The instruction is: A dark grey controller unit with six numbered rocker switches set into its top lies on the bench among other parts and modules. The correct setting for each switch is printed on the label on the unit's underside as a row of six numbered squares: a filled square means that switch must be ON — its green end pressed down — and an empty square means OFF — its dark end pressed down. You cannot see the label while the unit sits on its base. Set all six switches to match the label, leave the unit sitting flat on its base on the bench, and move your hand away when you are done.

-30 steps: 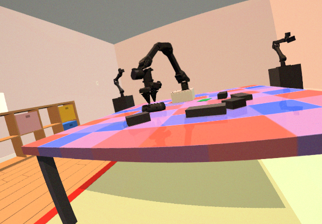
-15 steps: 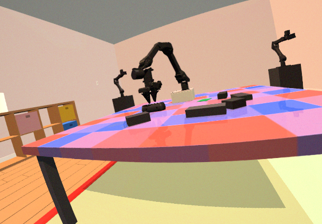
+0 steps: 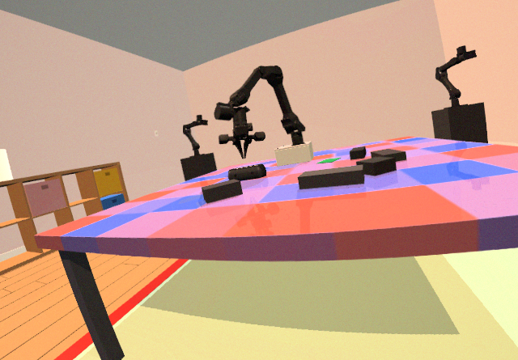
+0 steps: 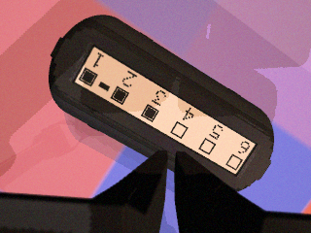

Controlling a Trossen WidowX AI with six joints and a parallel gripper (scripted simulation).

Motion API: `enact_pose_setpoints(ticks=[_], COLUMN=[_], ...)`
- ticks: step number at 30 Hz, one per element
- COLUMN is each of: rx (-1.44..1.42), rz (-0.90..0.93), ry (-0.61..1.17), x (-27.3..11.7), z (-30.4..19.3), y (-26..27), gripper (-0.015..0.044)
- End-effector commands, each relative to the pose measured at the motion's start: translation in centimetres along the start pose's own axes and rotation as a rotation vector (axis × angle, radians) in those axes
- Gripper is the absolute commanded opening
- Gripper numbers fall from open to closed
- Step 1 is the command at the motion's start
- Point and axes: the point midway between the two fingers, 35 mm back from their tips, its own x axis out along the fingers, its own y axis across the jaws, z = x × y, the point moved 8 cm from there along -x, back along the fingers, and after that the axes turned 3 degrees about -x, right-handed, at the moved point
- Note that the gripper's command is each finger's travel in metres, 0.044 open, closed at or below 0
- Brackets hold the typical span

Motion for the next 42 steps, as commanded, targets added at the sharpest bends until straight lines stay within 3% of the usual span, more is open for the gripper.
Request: enact_pose_setpoints(ticks=[1, 6, 25, 29, 42], rx=[0.250, 0.477, 0.477, 0.391, -0.384], rz=[-0.031, -0.046, -0.046, -0.043, 0.046], ry=[-0.050, -0.094, -0.094, -0.076, 0.048], x=[-0.9, -1.4, -1.4, -1.4, -0.6], z=[-0.8, -1.4, -1.4, -1.3, -0.2], y=[0.5, 0.9, 0.9, 0.4, -3.4], gripper=[0.0000, 0.0000, 0.0000, 0.0105, 0.0440])
